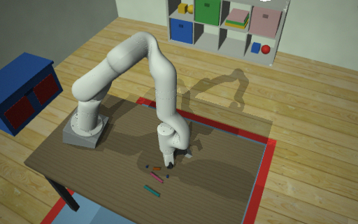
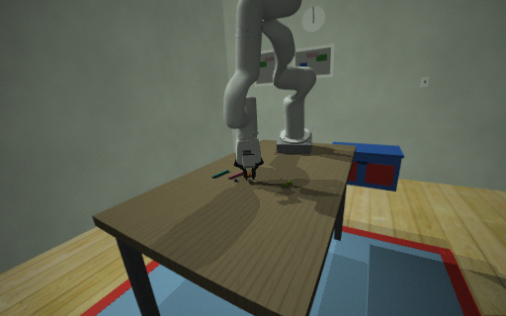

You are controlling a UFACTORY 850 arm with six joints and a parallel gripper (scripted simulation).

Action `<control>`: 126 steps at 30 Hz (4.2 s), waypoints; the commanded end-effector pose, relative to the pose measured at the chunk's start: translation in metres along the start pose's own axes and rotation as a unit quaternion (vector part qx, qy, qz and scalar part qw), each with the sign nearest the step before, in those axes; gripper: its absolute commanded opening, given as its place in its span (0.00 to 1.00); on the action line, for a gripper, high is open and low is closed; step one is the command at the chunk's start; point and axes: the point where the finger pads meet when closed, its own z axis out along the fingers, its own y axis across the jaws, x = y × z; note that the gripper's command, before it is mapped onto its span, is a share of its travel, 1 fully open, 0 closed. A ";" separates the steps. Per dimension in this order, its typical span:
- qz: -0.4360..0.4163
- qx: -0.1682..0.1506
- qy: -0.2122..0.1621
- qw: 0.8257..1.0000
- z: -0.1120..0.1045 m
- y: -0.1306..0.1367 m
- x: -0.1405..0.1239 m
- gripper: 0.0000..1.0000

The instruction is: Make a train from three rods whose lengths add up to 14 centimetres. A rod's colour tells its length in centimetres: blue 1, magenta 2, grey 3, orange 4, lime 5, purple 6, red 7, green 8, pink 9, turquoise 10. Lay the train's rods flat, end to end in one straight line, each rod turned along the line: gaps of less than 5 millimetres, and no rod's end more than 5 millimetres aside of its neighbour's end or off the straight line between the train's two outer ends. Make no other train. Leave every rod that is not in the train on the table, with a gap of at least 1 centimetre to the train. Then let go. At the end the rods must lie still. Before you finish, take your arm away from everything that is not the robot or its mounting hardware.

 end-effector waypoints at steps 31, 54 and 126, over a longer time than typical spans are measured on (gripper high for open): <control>0.000 -0.001 0.001 1.000 0.000 0.001 0.001 0.24; 0.000 -0.001 0.001 1.000 0.000 0.001 0.001 0.24; 0.000 -0.001 0.001 1.000 0.014 0.001 0.001 0.24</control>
